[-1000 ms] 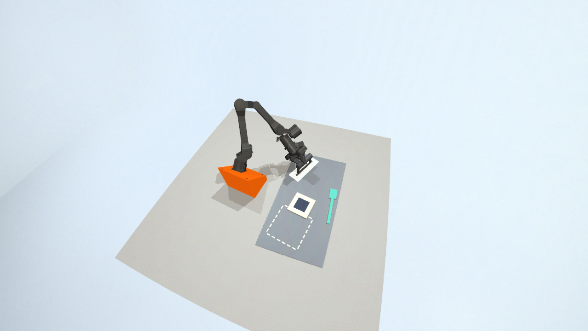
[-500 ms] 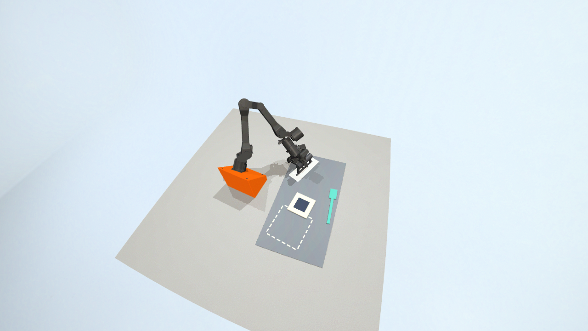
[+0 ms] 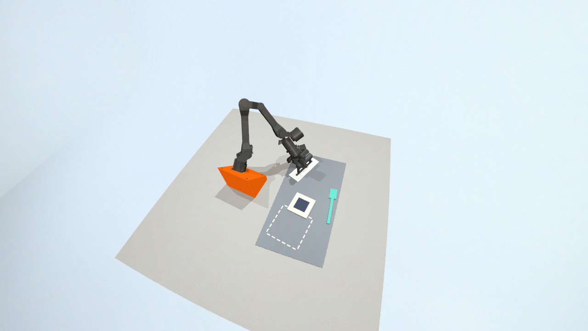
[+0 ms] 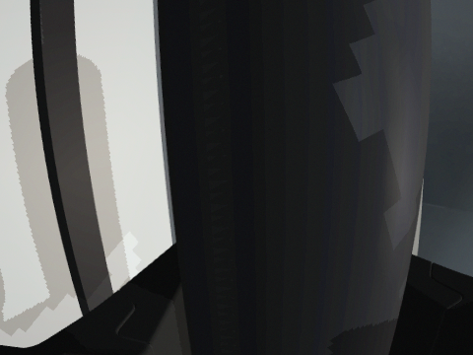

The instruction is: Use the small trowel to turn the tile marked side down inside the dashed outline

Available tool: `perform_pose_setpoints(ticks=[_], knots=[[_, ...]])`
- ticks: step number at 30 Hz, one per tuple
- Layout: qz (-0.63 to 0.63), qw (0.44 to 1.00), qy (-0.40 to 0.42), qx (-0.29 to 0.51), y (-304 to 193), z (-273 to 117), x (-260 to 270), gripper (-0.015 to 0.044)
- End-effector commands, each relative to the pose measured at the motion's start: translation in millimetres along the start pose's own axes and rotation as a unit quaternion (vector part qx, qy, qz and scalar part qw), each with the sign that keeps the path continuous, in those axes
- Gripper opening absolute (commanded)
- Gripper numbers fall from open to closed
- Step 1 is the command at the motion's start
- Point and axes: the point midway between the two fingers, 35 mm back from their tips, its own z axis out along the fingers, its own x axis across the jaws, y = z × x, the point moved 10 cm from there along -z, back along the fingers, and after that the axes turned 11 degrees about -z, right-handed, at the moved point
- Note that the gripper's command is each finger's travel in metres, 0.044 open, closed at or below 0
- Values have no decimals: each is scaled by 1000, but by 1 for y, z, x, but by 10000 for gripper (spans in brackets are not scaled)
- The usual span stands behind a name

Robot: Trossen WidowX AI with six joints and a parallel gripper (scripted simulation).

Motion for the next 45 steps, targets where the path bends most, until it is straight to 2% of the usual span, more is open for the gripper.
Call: perform_pose_setpoints(ticks=[1,9,20,26,45], knots=[[-1,1000,0,-1,0,0,0,49],[-1,1000,0,-1,0,0,-1,0],[-1,1000,-1,0,-8,-36,-43,0],[-1,1000,-1,0,-8,-38,-46,0],[-15,998,-5,-68,-45,32,-83,0]])
